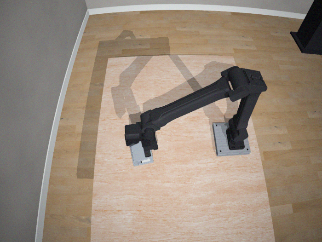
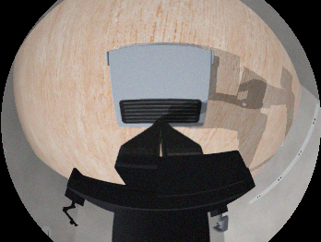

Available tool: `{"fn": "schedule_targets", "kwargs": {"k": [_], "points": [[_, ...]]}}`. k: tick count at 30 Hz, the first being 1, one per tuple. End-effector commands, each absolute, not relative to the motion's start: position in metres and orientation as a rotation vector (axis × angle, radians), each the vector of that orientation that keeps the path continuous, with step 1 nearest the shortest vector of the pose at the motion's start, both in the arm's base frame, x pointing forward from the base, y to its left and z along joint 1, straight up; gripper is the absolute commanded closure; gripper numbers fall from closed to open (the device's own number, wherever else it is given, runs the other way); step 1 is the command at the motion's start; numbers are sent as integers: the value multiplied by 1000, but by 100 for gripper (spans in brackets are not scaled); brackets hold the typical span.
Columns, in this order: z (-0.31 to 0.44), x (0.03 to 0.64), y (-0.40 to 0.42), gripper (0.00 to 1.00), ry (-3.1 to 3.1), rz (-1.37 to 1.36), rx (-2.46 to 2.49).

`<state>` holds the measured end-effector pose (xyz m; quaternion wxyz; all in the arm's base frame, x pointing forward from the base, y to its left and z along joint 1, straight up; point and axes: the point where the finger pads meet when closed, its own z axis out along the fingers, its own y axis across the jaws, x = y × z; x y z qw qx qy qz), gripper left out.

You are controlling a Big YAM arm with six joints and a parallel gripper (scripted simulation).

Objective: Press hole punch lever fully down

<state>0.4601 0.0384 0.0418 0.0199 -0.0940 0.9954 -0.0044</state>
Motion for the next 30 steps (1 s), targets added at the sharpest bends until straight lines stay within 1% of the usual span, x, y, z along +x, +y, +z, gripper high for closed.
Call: {"fn": "schedule_targets", "kwargs": {"k": [1, 30], "points": [[10, 451, 41, 100, 3127, -5, -313], [7, 450, 40, 100, 3127, -4, -311]]}}
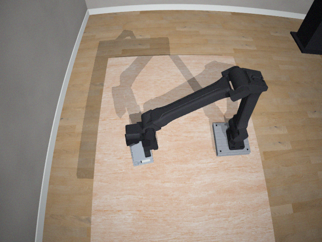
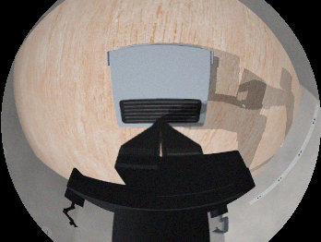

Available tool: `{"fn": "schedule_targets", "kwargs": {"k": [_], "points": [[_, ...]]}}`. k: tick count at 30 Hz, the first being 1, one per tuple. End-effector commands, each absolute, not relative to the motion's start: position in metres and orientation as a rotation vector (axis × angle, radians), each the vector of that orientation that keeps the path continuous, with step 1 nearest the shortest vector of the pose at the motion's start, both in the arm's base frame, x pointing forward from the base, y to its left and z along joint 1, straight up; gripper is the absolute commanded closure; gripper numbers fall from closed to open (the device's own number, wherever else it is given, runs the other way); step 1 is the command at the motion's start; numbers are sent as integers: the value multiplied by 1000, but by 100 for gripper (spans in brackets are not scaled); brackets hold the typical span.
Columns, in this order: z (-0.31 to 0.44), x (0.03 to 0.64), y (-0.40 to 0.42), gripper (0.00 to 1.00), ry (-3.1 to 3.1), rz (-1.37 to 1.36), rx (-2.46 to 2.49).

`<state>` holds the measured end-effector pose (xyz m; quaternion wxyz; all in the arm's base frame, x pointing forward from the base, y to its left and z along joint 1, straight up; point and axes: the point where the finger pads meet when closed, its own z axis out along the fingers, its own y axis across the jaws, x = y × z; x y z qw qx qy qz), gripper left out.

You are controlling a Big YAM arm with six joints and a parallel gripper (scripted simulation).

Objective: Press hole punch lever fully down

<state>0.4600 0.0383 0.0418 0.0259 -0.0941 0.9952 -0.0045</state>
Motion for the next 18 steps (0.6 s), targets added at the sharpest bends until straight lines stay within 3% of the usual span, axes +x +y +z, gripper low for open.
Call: {"fn": "schedule_targets", "kwargs": {"k": [1, 18], "points": [[7, 450, 40, 100, 3127, -4, -311], [3, 448, 40, 100, 3127, -4, -311]]}}
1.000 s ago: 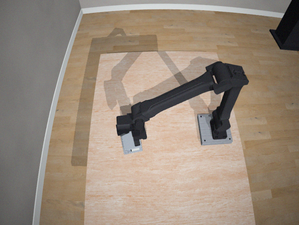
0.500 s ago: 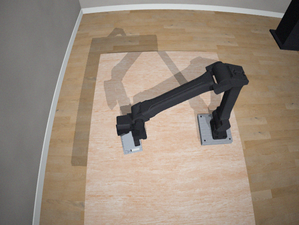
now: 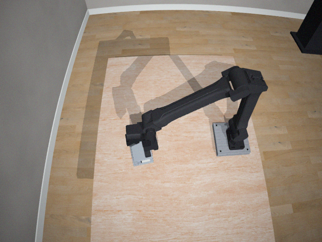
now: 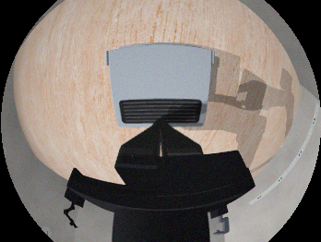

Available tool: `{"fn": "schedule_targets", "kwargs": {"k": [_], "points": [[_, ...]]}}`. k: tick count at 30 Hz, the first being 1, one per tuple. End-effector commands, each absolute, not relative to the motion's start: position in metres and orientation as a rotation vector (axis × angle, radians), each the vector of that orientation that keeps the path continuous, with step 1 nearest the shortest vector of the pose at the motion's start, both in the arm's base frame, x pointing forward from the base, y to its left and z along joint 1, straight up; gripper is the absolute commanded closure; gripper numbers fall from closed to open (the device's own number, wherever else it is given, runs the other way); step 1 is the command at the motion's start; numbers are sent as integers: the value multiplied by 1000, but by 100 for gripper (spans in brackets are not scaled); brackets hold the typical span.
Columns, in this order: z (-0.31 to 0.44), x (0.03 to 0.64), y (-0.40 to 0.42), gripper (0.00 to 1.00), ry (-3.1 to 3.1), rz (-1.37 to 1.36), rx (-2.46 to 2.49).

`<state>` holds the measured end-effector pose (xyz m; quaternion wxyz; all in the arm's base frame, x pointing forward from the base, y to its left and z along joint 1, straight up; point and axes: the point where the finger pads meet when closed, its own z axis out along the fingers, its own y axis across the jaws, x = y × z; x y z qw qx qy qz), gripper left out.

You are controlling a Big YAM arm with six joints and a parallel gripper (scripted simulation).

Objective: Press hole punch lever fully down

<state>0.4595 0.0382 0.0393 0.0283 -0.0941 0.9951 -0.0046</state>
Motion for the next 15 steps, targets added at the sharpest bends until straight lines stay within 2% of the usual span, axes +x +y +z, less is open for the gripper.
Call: {"fn": "schedule_targets", "kwargs": {"k": [1, 15], "points": [[2, 447, 40, 100, 3127, -4, -311], [1, 446, 39, 100, 3127, -4, -309]]}}
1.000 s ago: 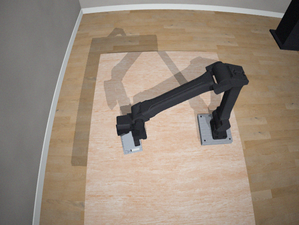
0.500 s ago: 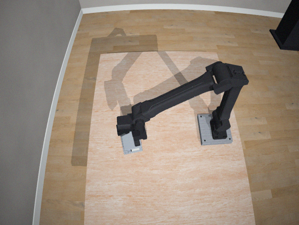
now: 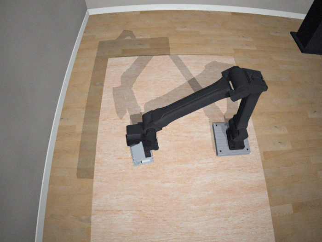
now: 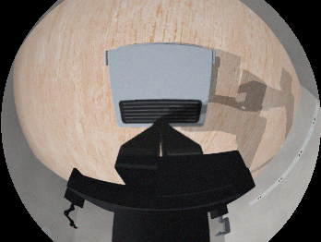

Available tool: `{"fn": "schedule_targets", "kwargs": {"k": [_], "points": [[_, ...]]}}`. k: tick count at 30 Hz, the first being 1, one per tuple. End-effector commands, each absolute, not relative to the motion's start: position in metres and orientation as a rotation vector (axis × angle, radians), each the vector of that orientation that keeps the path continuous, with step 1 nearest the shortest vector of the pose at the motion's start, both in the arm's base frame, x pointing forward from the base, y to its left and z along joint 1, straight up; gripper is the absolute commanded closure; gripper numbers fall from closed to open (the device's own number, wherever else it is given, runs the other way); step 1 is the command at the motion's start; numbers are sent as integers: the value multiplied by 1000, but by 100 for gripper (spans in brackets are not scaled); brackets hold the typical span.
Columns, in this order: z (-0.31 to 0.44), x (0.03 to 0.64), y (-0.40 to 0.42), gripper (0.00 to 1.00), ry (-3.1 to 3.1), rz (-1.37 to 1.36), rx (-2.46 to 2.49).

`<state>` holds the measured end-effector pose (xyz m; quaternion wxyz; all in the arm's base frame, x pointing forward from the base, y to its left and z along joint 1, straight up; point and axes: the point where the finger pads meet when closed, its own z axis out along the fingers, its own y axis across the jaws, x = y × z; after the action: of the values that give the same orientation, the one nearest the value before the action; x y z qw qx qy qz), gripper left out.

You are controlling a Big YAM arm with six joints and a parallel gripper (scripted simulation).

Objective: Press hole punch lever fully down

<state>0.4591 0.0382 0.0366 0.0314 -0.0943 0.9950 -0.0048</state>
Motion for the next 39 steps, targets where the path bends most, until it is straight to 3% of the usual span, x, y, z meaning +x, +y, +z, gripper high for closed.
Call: {"fn": "schedule_targets", "kwargs": {"k": [1, 39], "points": [[1, 446, 39, 100, 3127, -4, -309], [-1, 443, 38, 100, 3128, -4, -308]]}}
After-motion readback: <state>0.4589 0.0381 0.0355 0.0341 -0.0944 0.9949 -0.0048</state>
